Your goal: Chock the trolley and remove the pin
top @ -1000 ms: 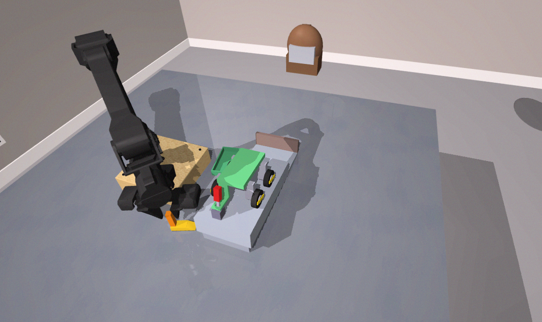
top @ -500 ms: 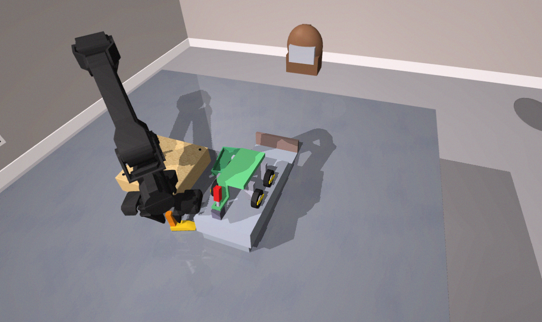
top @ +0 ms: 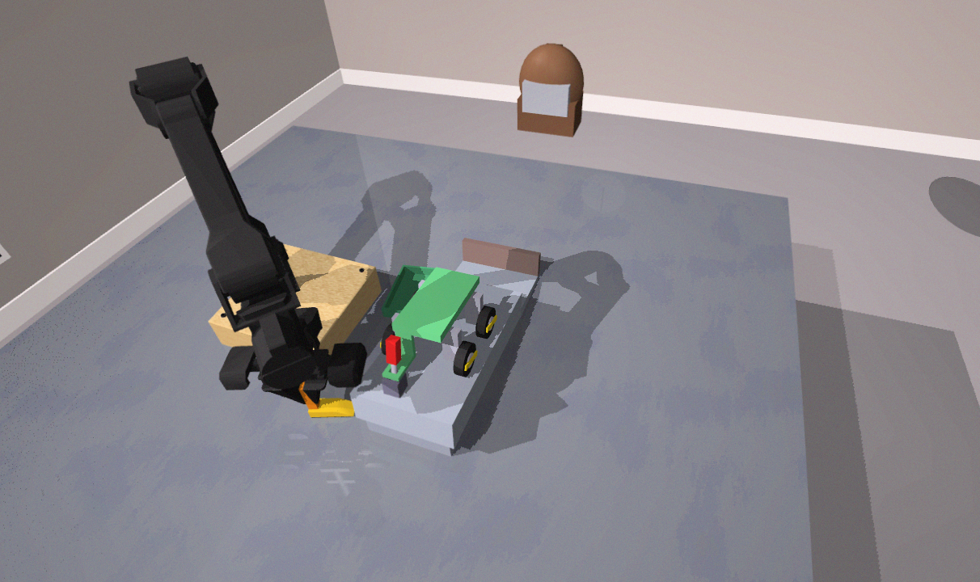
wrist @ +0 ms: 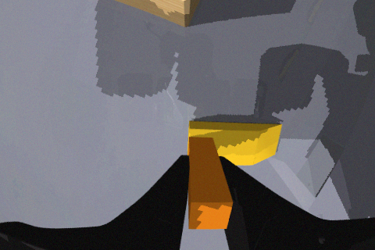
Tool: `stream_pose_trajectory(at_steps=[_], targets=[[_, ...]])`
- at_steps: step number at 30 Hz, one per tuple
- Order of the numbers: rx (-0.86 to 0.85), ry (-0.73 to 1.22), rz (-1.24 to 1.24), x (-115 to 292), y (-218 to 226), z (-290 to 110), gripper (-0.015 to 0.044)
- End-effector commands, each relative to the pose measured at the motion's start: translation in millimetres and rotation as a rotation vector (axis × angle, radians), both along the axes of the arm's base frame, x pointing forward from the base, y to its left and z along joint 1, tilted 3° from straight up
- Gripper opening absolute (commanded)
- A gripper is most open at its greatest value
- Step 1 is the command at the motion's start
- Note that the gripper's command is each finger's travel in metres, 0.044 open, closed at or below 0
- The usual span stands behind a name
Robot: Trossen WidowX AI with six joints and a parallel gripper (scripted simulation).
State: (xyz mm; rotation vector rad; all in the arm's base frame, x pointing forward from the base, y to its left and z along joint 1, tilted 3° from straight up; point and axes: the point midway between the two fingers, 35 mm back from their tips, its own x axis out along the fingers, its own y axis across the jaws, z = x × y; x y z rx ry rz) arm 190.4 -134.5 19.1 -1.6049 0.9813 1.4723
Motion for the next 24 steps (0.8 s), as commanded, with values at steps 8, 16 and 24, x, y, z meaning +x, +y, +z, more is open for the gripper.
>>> stream_pose_trajectory(at_steps=[8, 16, 24], targets=[[0.006, 0.003, 0.001, -4.0, 3.0, 29.3, 0.0], [0.006, 0.003, 0.001, -6.4, 4.6, 54.8, 0.0], [0.006, 0.003, 0.001, -8.0, 5.9, 78.0, 0.0]])
